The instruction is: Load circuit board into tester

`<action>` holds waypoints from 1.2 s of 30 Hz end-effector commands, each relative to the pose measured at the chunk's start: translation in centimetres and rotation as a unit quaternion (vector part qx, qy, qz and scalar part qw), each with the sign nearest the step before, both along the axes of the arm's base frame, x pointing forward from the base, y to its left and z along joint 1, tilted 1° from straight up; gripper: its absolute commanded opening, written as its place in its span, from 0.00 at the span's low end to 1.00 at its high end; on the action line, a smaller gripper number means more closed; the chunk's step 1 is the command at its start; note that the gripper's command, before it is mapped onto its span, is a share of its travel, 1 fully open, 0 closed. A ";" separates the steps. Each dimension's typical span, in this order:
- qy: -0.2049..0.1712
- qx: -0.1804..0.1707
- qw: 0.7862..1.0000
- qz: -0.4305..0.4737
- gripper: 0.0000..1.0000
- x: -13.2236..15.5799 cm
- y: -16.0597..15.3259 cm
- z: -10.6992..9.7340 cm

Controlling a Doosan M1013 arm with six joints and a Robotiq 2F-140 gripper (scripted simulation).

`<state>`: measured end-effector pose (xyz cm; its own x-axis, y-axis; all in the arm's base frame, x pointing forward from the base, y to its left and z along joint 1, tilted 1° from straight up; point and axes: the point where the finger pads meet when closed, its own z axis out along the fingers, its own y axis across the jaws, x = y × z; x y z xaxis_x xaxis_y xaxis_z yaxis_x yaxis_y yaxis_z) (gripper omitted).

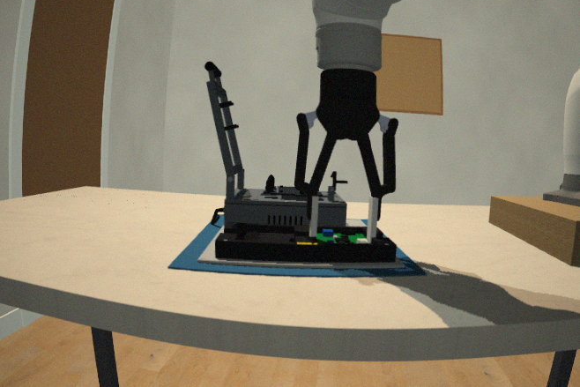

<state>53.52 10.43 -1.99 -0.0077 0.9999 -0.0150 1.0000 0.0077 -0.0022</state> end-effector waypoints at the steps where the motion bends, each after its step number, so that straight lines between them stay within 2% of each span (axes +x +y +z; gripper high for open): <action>1: 0.000 0.000 1.000 0.000 0.46 0.0 0.0 0.0; 36: 0.000 0.000 1.000 0.000 0.46 0.0 0.0 0.7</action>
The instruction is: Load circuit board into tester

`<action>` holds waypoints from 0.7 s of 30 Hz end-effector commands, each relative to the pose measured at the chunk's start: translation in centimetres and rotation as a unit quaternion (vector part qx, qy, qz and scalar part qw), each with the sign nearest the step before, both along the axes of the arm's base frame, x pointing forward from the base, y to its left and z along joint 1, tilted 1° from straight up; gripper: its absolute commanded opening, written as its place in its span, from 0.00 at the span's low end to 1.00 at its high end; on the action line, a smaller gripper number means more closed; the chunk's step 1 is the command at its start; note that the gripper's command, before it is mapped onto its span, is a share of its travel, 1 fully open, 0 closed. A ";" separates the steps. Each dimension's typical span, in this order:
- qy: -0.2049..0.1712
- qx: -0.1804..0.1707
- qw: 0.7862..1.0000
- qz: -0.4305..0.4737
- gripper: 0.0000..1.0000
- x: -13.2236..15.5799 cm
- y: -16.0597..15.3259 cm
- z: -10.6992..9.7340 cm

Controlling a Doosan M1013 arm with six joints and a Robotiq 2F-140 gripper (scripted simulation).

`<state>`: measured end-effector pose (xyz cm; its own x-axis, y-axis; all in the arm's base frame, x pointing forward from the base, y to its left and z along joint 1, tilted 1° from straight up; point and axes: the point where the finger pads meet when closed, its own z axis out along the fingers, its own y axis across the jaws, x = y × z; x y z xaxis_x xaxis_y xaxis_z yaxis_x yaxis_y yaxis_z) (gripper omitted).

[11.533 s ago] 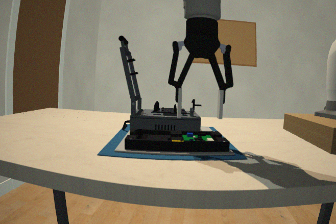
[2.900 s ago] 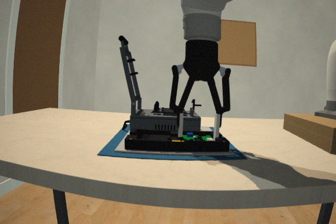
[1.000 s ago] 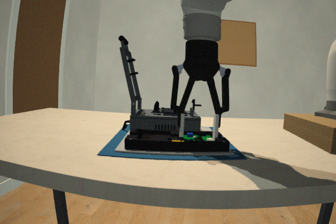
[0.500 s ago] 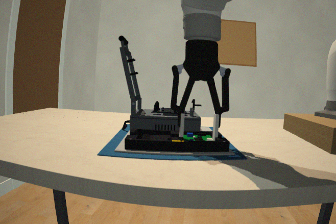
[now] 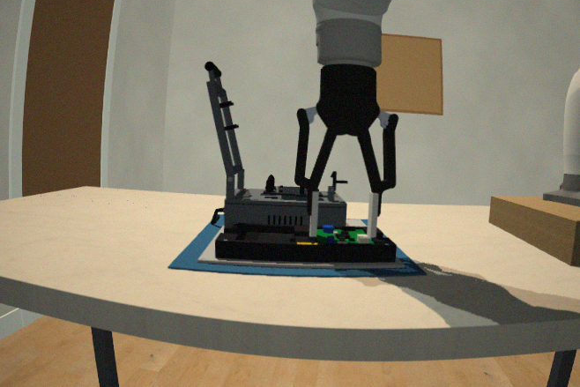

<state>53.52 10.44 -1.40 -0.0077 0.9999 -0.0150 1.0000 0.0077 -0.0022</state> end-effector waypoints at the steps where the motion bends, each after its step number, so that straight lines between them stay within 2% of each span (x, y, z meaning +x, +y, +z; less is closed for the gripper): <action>1: 0.000 0.000 1.000 0.000 0.46 0.0 0.0 0.2; 21: 0.000 0.000 1.000 0.000 0.46 0.0 0.0 1.8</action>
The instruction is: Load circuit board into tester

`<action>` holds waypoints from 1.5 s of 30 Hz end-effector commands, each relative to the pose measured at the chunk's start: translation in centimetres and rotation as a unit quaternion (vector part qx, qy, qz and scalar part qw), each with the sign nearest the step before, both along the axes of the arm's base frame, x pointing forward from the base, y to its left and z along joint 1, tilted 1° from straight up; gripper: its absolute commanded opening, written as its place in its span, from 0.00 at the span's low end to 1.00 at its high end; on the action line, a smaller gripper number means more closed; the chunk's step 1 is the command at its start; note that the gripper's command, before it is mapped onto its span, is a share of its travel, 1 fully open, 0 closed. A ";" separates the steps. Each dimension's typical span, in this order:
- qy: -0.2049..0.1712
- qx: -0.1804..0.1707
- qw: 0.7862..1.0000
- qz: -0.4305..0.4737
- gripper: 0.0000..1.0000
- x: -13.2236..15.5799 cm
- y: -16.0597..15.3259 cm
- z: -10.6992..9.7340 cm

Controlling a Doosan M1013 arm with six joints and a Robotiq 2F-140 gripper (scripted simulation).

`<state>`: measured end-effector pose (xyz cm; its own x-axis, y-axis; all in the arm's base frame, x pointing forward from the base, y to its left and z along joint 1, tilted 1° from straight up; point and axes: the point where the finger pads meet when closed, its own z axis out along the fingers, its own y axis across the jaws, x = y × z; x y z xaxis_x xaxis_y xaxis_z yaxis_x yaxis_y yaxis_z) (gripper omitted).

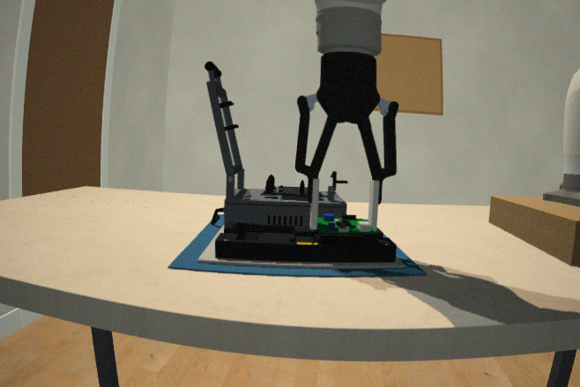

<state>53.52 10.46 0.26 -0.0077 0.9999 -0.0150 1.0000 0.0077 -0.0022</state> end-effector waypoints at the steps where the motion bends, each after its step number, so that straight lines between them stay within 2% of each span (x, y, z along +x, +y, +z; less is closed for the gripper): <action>1: 0.000 0.000 1.000 0.000 0.46 0.0 0.0 0.2; 31: 0.000 0.000 1.000 0.000 0.46 0.0 0.0 0.9; 45: 0.000 0.000 1.000 0.000 0.46 0.0 0.1 3.1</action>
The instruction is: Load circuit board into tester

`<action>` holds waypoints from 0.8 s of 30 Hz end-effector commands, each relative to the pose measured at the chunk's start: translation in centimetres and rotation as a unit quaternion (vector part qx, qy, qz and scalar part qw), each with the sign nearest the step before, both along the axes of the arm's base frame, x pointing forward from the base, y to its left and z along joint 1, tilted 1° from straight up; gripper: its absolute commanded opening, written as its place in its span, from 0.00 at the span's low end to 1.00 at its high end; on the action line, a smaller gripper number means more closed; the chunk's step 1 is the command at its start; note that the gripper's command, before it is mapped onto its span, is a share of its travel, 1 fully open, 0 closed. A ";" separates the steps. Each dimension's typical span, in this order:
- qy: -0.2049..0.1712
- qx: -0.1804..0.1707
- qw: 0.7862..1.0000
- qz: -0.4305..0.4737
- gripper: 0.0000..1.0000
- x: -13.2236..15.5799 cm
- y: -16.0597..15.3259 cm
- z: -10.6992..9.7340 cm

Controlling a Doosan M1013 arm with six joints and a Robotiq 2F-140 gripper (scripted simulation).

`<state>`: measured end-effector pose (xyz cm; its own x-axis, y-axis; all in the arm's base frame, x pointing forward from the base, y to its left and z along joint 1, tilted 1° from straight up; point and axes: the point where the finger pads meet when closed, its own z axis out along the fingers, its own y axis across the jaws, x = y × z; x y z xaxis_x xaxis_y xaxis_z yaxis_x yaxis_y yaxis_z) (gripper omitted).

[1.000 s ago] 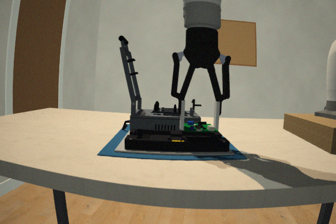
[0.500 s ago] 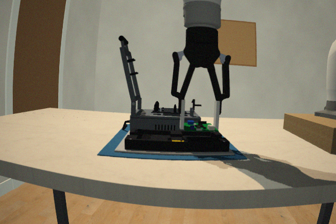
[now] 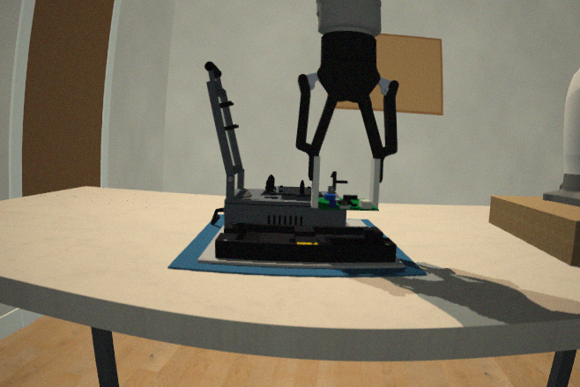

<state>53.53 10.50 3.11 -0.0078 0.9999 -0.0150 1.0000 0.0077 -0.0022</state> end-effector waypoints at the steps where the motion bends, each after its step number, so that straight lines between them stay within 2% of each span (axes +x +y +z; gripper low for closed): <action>1: 0.000 0.000 1.000 0.000 0.46 0.0 0.0 0.5; 14: 0.000 0.000 1.000 0.000 0.46 0.0 0.1 4.0; 24: 0.000 0.000 1.000 0.000 0.46 0.0 0.1 4.8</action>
